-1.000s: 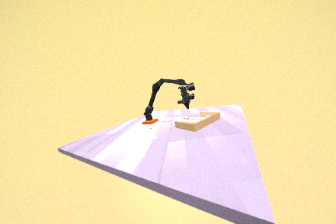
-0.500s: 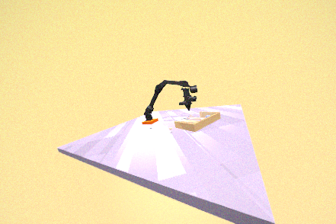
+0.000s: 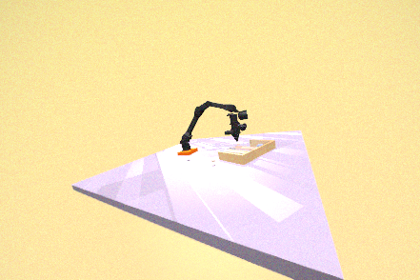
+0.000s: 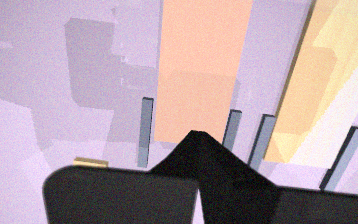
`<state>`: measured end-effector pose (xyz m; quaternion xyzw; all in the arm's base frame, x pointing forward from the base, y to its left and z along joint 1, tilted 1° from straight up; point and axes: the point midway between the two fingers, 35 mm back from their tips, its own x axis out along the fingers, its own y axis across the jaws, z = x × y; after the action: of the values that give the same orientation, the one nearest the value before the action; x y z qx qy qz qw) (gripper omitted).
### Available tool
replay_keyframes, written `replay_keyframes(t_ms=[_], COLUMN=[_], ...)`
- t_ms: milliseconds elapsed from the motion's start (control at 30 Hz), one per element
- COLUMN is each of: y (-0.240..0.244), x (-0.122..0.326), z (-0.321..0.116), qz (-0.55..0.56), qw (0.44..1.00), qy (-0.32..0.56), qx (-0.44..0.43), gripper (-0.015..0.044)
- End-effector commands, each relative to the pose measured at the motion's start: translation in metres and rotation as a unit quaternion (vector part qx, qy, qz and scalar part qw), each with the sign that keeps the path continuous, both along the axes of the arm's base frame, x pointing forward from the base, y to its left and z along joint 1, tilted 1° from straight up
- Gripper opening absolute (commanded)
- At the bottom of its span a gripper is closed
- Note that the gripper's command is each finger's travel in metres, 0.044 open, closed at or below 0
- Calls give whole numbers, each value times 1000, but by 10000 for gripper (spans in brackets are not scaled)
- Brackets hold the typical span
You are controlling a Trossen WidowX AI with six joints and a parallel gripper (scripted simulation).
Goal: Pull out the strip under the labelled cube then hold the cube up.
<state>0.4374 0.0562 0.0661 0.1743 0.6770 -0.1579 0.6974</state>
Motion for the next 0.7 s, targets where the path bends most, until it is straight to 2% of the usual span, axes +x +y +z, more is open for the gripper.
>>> replay_keyframes(t_ms=[0, 667], y=[1, 3], x=[-1, 0], z=[-12, -43], qz=[-3, -3], qw=[1000, 1000], qy=[5, 5], qx=[1, 1], gripper=[0, 0])
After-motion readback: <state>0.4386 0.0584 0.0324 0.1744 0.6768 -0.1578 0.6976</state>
